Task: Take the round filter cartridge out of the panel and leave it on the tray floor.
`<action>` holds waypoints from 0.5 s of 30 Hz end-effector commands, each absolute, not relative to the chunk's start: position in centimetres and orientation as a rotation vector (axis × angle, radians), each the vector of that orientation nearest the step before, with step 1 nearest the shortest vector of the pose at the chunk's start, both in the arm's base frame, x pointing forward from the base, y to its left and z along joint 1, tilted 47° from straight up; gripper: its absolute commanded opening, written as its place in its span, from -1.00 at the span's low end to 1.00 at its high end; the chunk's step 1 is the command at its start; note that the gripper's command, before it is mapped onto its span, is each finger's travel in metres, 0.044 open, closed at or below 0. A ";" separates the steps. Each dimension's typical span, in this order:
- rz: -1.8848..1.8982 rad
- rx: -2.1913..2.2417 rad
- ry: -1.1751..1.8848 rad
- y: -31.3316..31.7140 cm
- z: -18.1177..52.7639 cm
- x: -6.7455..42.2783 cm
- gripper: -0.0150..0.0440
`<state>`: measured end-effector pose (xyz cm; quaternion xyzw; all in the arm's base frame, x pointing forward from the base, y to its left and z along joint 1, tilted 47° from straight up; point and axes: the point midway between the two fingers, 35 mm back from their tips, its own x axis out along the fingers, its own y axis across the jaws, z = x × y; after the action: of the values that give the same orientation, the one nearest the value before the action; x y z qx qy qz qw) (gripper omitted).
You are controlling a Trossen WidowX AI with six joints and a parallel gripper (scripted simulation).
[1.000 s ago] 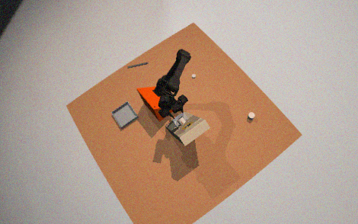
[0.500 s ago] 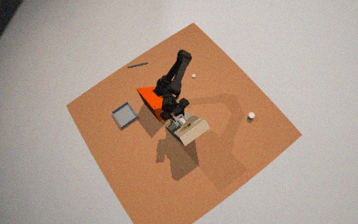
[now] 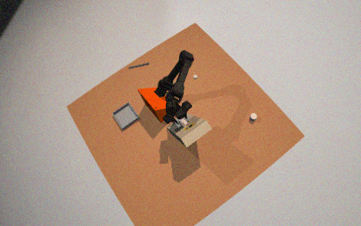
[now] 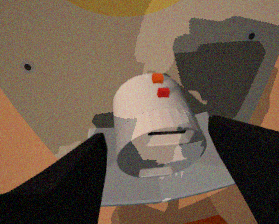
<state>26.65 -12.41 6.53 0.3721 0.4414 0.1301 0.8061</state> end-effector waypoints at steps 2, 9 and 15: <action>0.278 0.796 0.944 -12.4 6.5 26.6 0.32; 0.278 0.796 0.944 -12.4 6.5 26.6 0.16; 0.278 0.796 0.944 -12.8 6.8 26.9 -0.37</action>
<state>26.67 -12.45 6.64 0.3737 0.4416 0.1302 0.8052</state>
